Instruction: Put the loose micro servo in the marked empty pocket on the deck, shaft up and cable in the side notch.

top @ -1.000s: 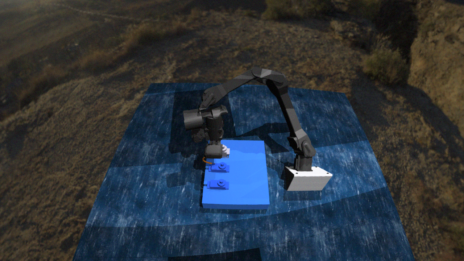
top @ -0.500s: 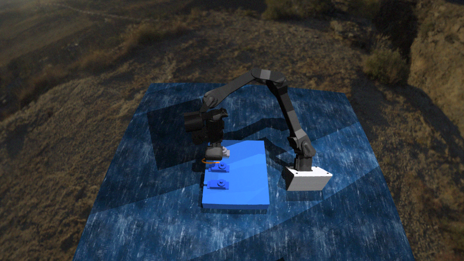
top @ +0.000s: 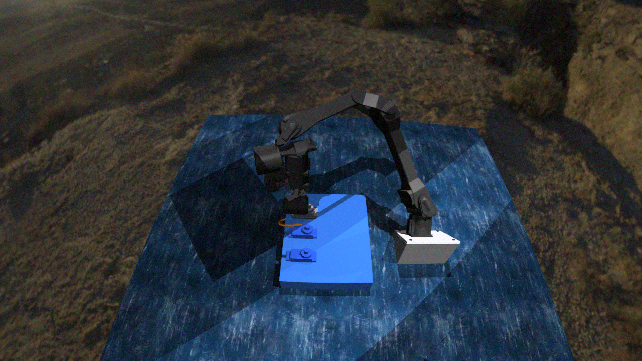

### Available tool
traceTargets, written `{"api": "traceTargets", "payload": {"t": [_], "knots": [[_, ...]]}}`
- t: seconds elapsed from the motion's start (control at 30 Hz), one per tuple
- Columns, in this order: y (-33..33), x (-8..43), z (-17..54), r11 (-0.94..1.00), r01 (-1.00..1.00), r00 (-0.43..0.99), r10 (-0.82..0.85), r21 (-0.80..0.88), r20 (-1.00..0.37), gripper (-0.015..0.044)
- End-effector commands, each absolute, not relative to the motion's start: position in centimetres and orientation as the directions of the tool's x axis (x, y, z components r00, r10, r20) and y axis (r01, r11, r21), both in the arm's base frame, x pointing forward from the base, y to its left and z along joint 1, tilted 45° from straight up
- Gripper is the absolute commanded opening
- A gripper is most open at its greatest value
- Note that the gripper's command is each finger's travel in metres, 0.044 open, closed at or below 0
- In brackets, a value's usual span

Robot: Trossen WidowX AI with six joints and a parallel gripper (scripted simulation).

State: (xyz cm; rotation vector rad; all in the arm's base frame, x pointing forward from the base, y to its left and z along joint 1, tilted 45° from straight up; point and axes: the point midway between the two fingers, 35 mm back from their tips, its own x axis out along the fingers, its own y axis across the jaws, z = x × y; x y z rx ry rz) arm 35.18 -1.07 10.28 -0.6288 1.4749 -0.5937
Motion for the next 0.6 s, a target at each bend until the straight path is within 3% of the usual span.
{"api": "traceTargets", "payload": {"t": [0.0,0.27,0.57], "knots": [[-0.7,34.5,10.5,0.71,-0.024,0.015,-0.704,-0.704,-0.71,0.024],[3.3,25.2,14.5,0.707,-0.105,0.033,-0.7,-0.699,-0.713,0.044],[3.7,24.2,15.1,0.709,-0.113,0.047,-0.696,-0.696,-0.717,0.044]]}}
